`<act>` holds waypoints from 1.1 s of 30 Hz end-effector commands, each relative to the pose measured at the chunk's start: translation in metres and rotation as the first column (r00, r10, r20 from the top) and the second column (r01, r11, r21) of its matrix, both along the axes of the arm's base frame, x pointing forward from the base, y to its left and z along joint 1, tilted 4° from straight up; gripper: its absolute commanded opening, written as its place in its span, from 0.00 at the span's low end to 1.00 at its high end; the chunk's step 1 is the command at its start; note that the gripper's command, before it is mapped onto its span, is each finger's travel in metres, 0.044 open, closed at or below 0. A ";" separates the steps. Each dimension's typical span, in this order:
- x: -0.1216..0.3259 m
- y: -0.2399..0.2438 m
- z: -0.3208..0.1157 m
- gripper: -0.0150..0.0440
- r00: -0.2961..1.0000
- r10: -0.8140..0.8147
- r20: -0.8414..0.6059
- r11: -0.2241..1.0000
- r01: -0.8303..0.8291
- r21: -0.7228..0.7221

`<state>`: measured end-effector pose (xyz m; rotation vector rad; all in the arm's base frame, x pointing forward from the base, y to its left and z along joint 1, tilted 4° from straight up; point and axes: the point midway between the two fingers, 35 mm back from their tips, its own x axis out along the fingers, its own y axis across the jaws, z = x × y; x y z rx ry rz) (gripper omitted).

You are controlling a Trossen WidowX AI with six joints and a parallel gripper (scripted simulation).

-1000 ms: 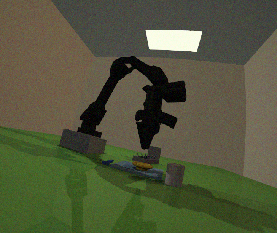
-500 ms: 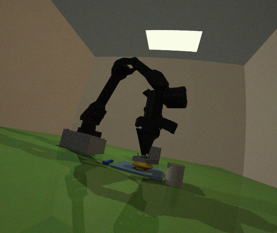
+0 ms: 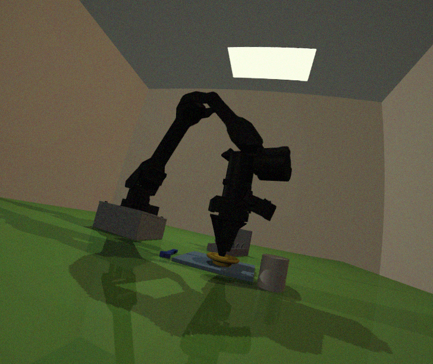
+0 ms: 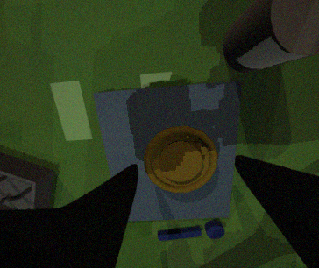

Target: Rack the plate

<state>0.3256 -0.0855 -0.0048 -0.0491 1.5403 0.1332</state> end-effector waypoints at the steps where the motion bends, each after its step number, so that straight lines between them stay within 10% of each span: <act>1: -0.001 0.002 -0.009 0.93 1.000 -0.005 -0.004 1.000 0.005 0.007; 33: -0.002 0.004 -0.021 0.69 1.000 -0.005 -0.005 1.000 0.005 0.007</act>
